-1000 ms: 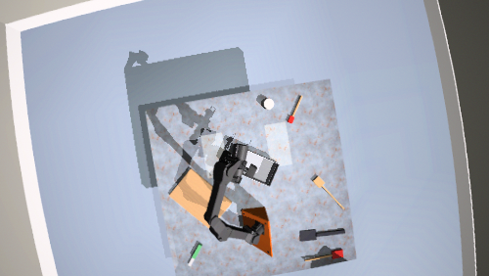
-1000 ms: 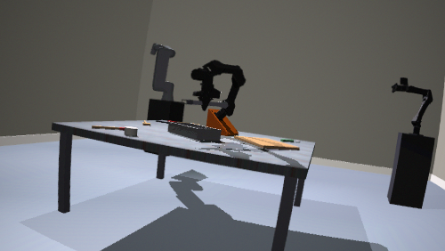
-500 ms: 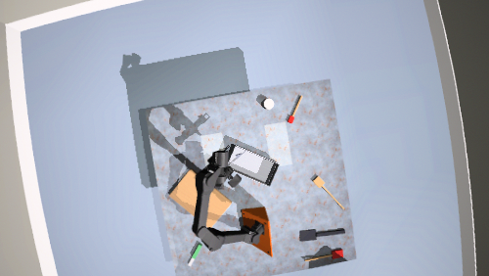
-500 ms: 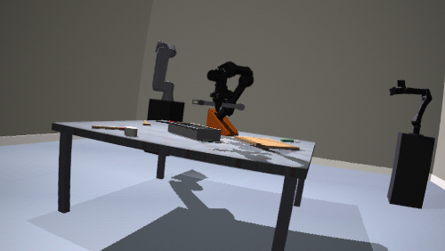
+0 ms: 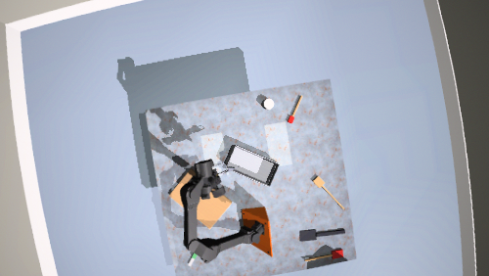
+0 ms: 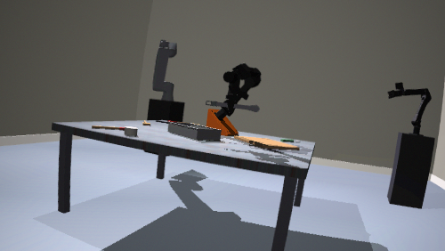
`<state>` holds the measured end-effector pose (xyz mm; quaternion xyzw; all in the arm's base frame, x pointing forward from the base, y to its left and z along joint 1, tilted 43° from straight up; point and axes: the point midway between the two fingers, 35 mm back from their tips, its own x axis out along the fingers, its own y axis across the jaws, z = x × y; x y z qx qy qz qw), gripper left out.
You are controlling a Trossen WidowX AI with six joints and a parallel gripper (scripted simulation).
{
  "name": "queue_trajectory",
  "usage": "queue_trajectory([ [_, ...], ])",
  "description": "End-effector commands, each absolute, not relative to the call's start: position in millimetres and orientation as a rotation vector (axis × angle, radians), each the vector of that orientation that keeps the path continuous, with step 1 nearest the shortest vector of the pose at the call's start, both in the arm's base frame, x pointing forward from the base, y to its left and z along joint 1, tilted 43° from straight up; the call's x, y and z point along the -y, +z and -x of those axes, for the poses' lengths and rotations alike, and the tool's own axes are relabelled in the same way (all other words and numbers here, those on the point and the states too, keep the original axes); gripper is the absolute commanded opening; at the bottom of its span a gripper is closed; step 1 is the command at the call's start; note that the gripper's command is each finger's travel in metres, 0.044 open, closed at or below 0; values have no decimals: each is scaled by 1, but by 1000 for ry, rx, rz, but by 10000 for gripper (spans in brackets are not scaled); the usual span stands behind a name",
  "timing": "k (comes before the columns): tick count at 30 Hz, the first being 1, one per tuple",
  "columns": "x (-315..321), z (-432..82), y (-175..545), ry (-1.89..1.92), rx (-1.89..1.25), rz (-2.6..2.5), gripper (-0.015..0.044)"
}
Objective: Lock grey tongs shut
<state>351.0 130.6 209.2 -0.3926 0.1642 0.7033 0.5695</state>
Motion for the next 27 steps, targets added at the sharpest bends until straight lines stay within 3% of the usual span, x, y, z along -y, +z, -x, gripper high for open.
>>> queue_trajectory([
  [1, -140, -337, 221, 1610, -466, 834, -150],
  [27, -181, -283, 257, 1463, -750, 557, -150],
])
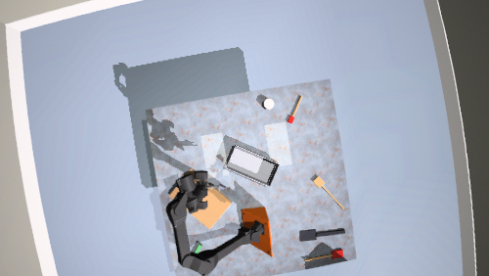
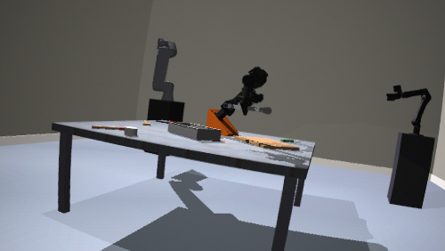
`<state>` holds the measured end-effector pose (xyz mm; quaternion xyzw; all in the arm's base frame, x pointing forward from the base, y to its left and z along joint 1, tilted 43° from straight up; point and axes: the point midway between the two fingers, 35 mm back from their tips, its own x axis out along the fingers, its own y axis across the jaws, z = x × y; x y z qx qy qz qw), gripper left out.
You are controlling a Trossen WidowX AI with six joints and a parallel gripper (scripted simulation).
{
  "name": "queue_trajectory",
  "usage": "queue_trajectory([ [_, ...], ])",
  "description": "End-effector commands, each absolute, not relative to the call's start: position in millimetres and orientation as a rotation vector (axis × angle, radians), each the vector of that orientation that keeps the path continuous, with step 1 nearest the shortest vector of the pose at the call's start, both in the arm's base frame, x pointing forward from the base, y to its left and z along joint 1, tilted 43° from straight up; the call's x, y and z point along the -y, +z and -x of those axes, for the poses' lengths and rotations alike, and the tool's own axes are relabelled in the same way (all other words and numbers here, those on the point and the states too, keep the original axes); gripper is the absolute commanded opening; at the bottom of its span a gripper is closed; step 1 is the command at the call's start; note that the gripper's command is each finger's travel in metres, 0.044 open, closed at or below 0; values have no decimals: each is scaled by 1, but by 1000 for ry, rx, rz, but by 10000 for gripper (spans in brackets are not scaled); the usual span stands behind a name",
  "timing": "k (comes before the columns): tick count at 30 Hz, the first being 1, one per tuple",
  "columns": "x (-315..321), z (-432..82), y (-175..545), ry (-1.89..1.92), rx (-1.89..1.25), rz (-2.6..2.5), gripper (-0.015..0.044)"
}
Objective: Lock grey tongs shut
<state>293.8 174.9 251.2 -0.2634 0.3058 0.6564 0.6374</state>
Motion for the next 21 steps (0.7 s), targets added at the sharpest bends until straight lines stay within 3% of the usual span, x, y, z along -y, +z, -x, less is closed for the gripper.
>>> queue_trajectory([
  [1, -183, -280, 259, 1453, -766, 542, -150],
  [21, -218, -211, 294, 1243, -1036, 228, -150],
])
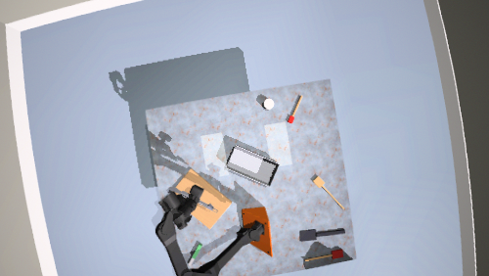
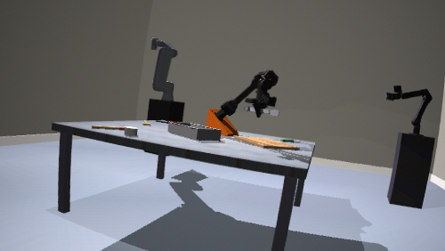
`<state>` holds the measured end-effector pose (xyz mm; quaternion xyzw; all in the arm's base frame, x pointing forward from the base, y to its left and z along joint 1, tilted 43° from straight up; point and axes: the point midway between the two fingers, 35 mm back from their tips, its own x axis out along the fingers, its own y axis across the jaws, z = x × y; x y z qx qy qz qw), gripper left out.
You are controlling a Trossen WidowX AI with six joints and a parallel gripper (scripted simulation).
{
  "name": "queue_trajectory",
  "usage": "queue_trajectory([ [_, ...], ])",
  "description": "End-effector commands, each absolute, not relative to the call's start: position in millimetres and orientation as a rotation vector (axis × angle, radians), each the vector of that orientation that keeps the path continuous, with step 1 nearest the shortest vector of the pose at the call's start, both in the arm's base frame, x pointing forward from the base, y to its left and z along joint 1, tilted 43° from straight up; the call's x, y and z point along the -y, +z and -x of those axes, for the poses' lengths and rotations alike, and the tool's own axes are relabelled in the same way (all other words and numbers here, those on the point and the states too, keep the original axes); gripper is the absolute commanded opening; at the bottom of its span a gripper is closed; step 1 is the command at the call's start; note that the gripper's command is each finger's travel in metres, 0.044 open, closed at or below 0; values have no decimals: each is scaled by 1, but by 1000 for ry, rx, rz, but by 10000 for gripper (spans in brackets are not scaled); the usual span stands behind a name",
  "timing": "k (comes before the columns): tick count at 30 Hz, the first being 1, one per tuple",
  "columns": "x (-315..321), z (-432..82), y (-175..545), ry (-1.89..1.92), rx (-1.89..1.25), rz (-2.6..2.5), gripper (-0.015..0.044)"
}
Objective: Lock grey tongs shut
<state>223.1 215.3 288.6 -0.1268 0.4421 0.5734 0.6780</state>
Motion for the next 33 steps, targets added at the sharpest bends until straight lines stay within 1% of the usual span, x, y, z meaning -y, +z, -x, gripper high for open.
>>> queue_trajectory([
  [1, -219, -207, 295, 1232, -1048, 211, -150],
  [19, -230, -143, 322, 1033, -1244, -109, -150],
  [33, -231, -141, 321, 1024, -1240, -115, -150],
])
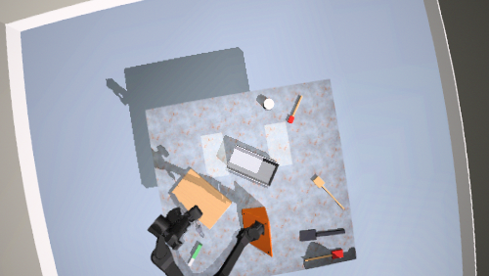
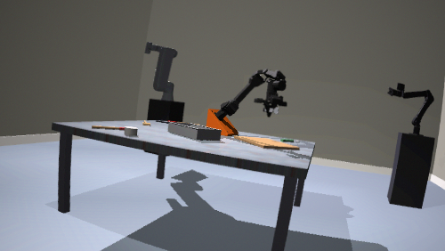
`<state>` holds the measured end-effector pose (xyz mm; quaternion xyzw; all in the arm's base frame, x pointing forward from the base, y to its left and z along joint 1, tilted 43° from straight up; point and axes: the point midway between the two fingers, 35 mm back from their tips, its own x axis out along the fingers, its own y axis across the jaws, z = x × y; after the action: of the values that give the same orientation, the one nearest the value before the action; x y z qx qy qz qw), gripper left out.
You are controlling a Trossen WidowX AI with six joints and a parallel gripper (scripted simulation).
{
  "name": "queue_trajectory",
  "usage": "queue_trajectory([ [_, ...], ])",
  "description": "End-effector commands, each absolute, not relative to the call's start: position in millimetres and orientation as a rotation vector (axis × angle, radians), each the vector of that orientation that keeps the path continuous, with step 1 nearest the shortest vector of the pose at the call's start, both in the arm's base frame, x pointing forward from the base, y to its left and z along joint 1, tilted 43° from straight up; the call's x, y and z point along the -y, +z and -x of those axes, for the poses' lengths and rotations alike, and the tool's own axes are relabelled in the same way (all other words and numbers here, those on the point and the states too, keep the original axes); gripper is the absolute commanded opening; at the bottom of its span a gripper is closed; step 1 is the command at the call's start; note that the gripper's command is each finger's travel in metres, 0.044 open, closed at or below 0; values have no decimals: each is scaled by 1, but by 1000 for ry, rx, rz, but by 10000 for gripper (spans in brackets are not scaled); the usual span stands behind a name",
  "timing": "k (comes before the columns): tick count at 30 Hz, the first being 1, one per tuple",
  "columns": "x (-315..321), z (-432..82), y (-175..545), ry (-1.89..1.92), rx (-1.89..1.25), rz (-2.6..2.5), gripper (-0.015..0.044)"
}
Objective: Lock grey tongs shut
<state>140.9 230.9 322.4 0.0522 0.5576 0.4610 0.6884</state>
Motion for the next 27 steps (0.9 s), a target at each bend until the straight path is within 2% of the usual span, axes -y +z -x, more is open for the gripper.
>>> queue_trajectory([
  [1, -232, -141, 320, 1022, -1230, -108, -150],
  [27, -259, -147, 304, 914, -678, -29, -150],
])
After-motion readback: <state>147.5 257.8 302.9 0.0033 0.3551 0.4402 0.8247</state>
